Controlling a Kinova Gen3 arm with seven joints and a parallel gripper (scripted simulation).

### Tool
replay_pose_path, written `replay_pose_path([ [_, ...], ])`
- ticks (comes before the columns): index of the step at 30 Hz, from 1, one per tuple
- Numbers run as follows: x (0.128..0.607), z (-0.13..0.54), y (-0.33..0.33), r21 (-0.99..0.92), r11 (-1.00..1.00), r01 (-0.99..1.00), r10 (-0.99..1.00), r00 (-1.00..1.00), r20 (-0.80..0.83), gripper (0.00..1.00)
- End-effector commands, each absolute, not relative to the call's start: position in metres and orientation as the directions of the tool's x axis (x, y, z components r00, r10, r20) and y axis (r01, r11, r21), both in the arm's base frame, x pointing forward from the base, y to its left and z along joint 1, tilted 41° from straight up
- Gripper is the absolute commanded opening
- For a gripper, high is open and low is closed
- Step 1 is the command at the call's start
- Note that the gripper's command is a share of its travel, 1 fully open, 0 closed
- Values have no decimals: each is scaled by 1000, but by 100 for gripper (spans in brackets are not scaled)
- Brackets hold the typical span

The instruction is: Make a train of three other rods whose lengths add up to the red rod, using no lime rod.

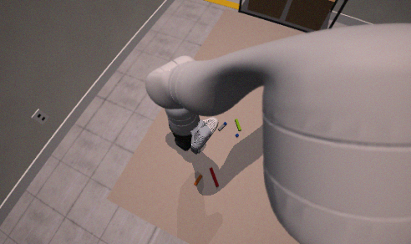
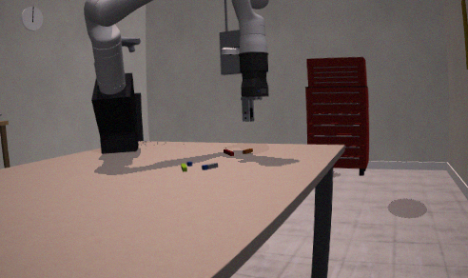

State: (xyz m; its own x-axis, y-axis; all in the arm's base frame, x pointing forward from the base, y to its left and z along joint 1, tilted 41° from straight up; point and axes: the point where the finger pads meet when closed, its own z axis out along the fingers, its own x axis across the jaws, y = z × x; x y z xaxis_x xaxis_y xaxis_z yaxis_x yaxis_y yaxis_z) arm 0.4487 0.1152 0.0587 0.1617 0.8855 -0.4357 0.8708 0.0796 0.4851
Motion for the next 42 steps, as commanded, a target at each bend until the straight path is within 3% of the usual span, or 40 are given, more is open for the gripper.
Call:
replay_pose_path([
  [1,448,60,119,486,84,870,888,156,-433,24],
  [17,446,65,107,441,169,881,871,76,-485,24],
  [29,438,86,63,196,504,841,717,-280,-639,24],
  [42,431,108,20,-214,839,501,277,-730,-625,24],
])
